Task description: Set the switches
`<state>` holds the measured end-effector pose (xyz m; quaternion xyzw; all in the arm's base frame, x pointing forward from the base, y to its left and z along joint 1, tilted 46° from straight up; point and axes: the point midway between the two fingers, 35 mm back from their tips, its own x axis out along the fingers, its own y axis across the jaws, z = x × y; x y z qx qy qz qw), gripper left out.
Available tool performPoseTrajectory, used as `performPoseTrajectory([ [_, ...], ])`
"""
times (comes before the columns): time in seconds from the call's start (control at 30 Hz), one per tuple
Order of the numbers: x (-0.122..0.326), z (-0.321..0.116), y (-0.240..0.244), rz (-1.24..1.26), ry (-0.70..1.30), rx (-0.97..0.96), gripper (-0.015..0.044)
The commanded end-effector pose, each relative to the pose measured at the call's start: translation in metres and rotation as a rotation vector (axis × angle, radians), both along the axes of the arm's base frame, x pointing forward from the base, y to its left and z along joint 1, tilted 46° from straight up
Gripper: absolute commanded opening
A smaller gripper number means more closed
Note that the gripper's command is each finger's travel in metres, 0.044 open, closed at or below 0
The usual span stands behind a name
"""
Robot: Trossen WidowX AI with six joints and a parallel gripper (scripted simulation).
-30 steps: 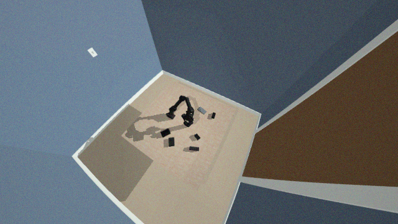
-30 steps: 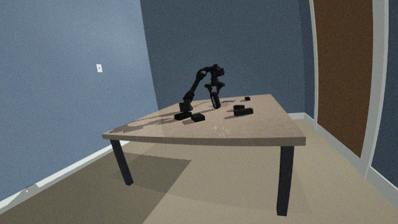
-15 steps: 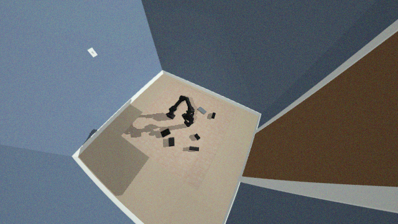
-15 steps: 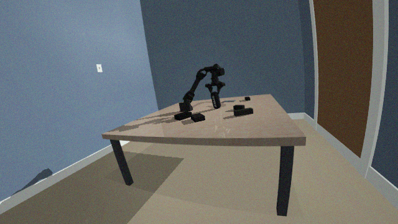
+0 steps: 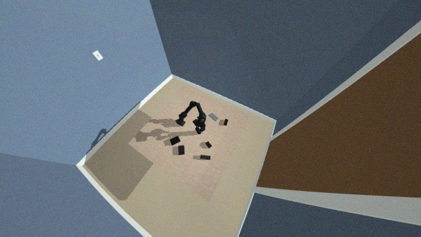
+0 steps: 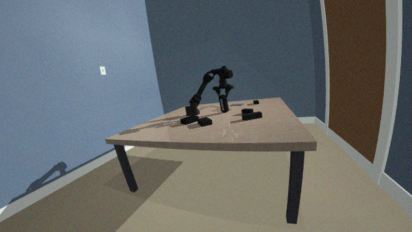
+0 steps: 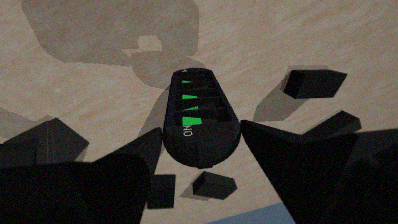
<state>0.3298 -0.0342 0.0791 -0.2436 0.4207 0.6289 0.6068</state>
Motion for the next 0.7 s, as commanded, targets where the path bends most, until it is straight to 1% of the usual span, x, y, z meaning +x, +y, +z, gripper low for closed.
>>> performPoseTrajectory([
  [0.0,0.002,0.004,0.006,0.0,-0.003,0.019,0.0338],
  [0.67,0.005,0.014,0.017,-0.011,-0.007,0.063,0.0338],
])
